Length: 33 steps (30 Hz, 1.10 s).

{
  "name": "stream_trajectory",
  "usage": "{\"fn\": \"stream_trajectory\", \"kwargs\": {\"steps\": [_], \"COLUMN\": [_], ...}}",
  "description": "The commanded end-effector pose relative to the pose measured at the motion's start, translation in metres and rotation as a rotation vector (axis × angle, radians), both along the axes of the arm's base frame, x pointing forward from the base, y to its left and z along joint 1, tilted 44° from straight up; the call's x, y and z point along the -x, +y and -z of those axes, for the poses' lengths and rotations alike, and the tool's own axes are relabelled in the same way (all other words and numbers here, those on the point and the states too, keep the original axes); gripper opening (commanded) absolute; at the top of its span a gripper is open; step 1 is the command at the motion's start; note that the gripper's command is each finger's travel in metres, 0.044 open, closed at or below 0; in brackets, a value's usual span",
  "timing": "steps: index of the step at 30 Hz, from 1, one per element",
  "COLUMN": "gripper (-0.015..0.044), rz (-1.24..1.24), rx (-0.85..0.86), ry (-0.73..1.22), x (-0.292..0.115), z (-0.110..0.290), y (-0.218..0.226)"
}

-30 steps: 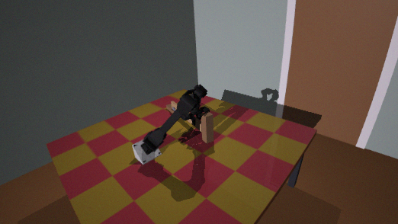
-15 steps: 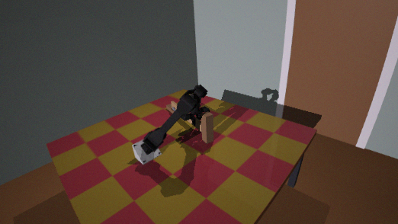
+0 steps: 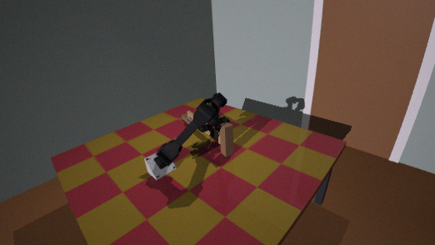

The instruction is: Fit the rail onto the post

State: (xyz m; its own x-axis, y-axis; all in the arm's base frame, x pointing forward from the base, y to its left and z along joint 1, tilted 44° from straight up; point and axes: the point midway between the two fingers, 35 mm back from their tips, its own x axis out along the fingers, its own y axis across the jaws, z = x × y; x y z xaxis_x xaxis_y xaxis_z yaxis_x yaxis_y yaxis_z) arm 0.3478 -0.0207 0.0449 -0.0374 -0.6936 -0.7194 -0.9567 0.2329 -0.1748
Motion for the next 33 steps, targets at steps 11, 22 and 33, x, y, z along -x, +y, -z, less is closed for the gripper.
{"fn": "stream_trajectory", "kwargs": {"steps": [11,22,33], "gripper": [0.0000,0.0000,0.0000], "rz": [-0.003,-0.003,-0.003], "rx": [-0.002,-0.002,-0.002], "ry": [0.000,0.000,0.000], "x": [0.0013,0.0024,0.0033], "z": [-0.0046,-0.0062,-0.0082], "y": [-0.0019,-0.0048,-0.0074]}}
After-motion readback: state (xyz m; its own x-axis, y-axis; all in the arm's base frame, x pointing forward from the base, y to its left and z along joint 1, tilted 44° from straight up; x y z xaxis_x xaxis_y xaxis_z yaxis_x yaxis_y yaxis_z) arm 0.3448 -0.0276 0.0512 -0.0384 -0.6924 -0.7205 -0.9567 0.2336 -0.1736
